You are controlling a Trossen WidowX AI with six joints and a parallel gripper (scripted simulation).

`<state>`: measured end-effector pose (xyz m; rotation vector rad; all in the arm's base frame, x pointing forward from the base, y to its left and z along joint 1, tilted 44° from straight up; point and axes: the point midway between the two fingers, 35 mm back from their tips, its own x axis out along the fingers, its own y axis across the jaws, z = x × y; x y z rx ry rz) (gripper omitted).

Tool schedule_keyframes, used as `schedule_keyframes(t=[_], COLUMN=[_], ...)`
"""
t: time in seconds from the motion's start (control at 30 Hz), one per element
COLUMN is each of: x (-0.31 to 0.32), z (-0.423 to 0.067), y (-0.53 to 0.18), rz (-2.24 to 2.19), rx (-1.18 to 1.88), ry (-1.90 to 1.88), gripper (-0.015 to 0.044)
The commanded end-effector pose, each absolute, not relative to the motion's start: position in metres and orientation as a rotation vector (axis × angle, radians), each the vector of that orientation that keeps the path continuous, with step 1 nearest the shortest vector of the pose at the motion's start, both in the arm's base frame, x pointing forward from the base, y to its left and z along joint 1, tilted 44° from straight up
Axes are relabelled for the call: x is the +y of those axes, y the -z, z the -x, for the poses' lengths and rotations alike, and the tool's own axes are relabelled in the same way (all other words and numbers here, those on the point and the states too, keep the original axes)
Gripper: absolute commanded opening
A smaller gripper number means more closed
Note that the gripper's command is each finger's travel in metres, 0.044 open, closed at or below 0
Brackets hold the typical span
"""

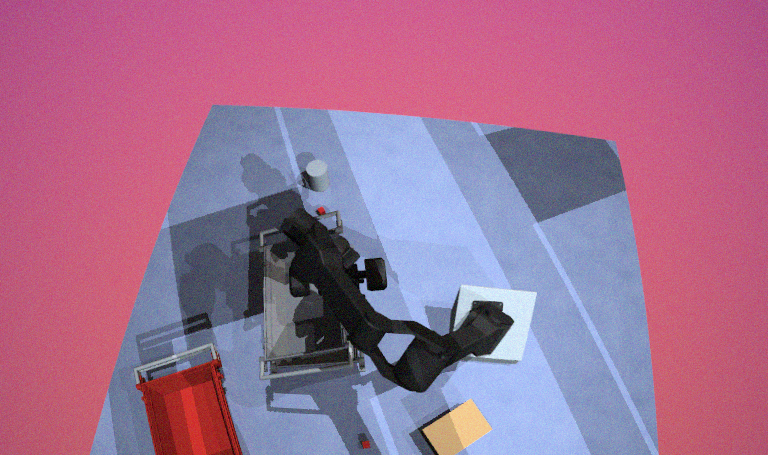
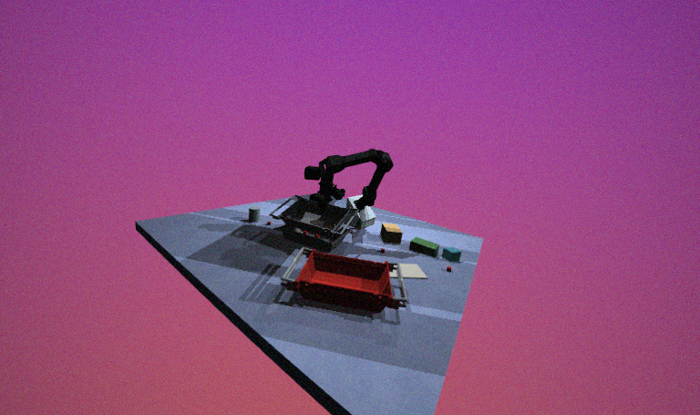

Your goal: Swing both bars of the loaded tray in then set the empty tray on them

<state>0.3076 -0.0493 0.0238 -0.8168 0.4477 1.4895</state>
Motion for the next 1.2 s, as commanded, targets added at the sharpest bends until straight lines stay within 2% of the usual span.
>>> schedule_keyframes(t=[0.0,1.17], x=[-0.0451,-0.0457], z=[-0.3045,-0.3053], y=[-0.0214,-0.0203], rz=[0.812,0.815], rx=[0.461,0.452], ry=[-1.51,-1.497], gripper=[0.0,0.0])
